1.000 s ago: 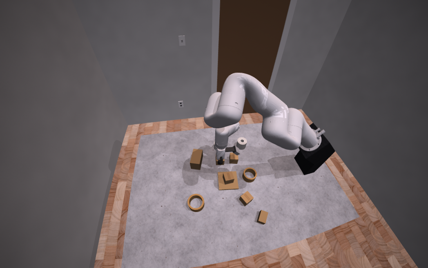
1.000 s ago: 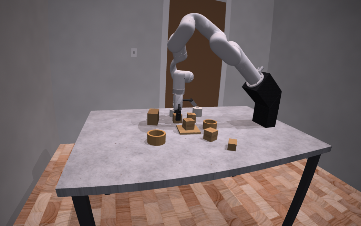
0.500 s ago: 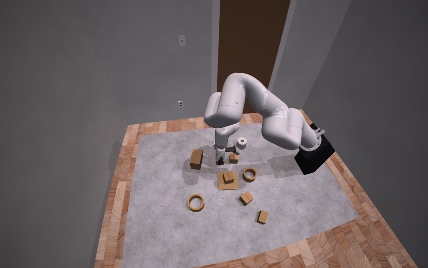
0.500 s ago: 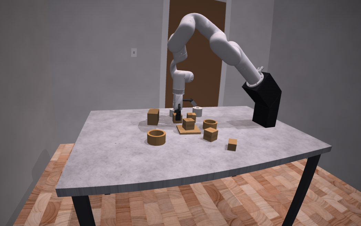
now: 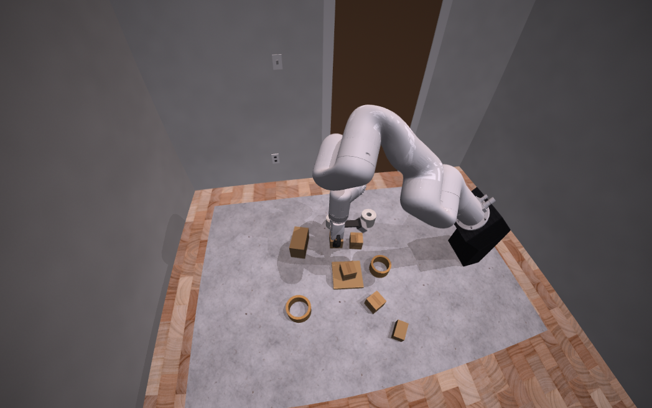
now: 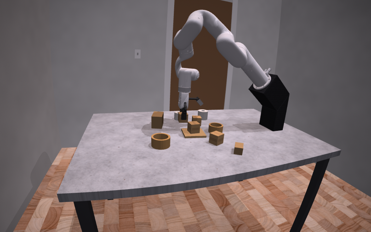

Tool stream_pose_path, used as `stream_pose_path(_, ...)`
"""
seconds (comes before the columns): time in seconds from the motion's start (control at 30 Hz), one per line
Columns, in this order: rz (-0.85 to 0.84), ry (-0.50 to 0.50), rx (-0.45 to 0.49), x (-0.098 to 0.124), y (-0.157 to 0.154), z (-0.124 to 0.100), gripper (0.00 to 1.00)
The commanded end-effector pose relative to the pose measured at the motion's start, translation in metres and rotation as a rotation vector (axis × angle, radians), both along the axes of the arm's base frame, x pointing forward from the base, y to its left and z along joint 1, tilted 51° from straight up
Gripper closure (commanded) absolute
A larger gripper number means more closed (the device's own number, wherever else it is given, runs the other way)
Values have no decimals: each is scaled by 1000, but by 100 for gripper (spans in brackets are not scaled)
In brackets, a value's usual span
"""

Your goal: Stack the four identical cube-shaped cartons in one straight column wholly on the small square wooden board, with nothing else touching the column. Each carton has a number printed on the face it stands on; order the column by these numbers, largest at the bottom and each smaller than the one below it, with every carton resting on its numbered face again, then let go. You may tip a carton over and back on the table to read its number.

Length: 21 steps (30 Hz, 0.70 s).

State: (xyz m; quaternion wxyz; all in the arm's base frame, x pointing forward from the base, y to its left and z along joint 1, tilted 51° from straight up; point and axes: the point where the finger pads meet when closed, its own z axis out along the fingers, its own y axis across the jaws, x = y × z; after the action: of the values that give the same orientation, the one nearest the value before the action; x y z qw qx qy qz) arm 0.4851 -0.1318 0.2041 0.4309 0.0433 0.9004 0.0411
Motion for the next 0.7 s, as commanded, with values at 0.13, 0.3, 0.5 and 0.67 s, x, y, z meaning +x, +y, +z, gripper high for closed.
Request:
stream_pose_path(0.13, 2, 2, 1, -42, -3, 35, 100)
stream_pose_path(0.3, 2, 3, 2, -51, -3, 42, 100)
stream_pose_path(0.5, 6, 16, 5, -54, 13, 43, 100)
stream_pose_path(0.67, 11, 45, 4, -75, 87, 45, 100)
